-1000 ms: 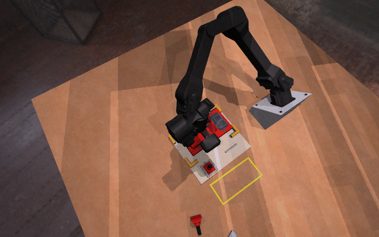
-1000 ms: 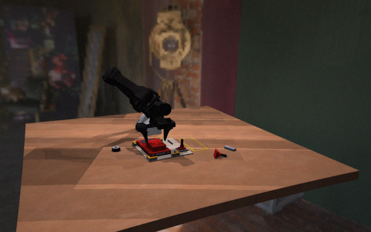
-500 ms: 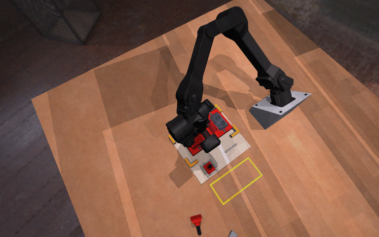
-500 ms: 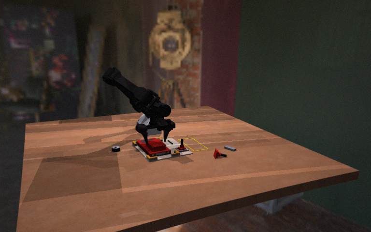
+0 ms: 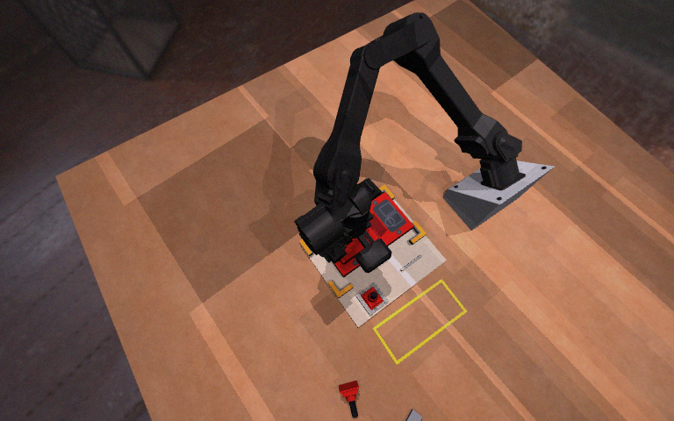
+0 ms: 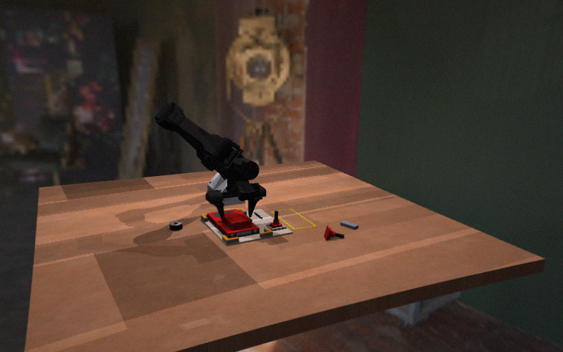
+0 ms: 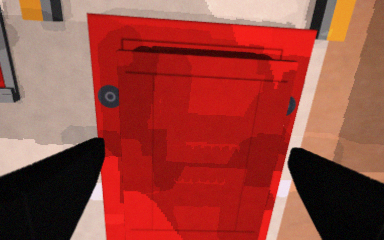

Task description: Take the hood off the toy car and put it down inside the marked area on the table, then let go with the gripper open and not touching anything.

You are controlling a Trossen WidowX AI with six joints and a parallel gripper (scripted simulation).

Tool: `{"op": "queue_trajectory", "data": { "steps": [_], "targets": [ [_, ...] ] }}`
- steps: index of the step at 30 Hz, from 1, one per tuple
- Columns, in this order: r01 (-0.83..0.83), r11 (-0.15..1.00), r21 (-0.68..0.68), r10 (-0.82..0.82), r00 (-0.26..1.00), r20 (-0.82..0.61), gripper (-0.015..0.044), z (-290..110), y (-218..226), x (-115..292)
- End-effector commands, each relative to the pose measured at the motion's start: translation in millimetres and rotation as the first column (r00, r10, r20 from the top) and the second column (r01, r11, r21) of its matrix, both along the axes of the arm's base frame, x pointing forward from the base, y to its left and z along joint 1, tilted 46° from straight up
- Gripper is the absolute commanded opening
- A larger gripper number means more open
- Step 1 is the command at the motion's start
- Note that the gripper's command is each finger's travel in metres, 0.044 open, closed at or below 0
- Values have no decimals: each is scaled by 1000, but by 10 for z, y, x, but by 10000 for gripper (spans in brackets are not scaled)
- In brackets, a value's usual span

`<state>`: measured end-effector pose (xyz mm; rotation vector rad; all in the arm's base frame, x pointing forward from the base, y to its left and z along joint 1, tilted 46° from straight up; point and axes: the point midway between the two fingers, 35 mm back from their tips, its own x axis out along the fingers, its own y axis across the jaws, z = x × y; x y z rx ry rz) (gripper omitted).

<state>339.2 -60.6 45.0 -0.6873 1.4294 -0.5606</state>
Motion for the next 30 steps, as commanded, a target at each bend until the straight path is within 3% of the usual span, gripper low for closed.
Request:
{"op": "queue_trajectory", "data": {
  "steps": [1,17,21,30],
  "targets": [
    [-4,1000,-6,4,1000,-12,440,-28,-26,-22],
    [-4,1000,-7,4,1000,-12,440,-79,-81,-19],
    [0,1000,-1,0,1000,0,335,-56,-61,4],
    [0,1000,-1,0,1000,0,275,-56,-61,4]
  ]
}}
